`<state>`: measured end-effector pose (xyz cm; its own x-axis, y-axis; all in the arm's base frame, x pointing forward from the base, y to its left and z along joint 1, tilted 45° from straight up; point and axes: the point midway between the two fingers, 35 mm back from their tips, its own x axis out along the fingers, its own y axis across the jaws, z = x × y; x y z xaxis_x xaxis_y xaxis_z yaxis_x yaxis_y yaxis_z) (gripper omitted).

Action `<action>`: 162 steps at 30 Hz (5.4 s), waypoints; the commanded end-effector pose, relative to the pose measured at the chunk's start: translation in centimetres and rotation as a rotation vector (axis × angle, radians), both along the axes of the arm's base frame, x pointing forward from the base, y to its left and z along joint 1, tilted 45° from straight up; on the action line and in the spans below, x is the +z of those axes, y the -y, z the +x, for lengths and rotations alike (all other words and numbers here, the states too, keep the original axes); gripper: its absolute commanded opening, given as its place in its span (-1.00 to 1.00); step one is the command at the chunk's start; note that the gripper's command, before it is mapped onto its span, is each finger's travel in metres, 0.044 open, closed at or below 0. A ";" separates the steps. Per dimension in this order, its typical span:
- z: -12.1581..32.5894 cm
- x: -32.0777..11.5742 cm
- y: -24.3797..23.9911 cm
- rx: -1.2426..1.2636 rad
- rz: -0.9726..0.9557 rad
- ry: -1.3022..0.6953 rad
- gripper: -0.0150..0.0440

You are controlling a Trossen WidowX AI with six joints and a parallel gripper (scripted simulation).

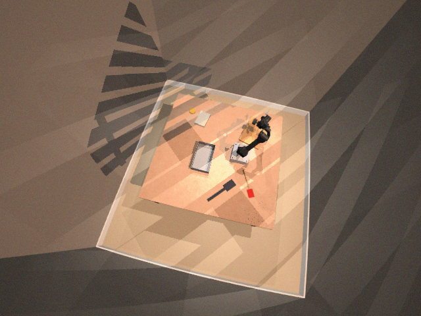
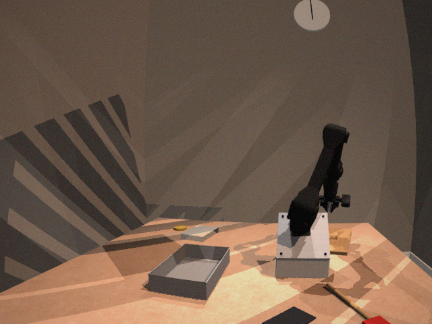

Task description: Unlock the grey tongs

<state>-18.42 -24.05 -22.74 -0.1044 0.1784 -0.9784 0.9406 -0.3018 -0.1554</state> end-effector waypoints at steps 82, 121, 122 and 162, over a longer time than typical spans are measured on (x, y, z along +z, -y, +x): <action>-0.5 -0.4 -1.3 -0.089 0.565 0.123 -1.00; 0.0 -4.9 -5.9 -0.090 0.568 0.122 -1.00; 0.0 -5.0 -6.0 -0.090 0.568 0.122 -1.00; 5.2 -3.2 0.6 -0.077 0.537 0.121 1.00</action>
<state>-16.20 -20.99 -27.11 0.0425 0.6718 -0.7395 0.9356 -0.2864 -0.2064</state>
